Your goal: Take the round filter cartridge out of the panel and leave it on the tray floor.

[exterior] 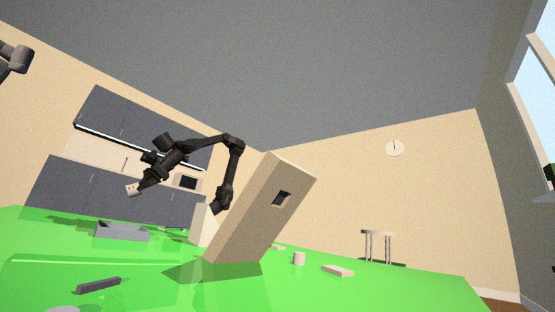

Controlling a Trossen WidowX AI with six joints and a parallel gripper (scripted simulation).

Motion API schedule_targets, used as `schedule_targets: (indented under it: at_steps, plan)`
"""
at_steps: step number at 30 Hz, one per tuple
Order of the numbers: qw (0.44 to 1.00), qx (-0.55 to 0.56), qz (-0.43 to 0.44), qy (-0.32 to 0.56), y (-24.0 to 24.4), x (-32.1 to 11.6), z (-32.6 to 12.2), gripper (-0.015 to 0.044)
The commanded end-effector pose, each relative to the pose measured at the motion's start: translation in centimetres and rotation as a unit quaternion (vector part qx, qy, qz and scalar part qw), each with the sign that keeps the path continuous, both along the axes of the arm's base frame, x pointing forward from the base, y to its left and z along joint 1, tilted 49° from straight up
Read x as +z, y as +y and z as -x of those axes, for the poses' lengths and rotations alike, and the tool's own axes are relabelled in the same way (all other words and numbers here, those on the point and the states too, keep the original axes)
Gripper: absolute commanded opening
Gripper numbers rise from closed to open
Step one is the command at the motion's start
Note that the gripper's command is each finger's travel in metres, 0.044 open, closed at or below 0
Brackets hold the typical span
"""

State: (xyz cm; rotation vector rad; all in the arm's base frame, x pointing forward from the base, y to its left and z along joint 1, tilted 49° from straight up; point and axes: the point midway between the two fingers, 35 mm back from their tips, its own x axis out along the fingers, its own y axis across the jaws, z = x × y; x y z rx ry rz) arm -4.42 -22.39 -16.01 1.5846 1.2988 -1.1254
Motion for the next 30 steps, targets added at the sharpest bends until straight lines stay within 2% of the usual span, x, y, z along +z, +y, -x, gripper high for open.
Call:
schedule_targets:
  at_steps: [1,6,27,30]
  plan:
    - [0.999,-0.027,-0.009,0.029,2.0,-1.2,1.4,0.0]
    - [0.996,-0.056,-0.018,0.059,4.2,-2.2,2.8,0.0]
    - [0.996,-0.056,-0.019,0.06,9.8,-7.2,1.7,0.0]
    - [0.996,-0.058,-0.022,0.058,9.6,-6.9,1.6,0.0079]
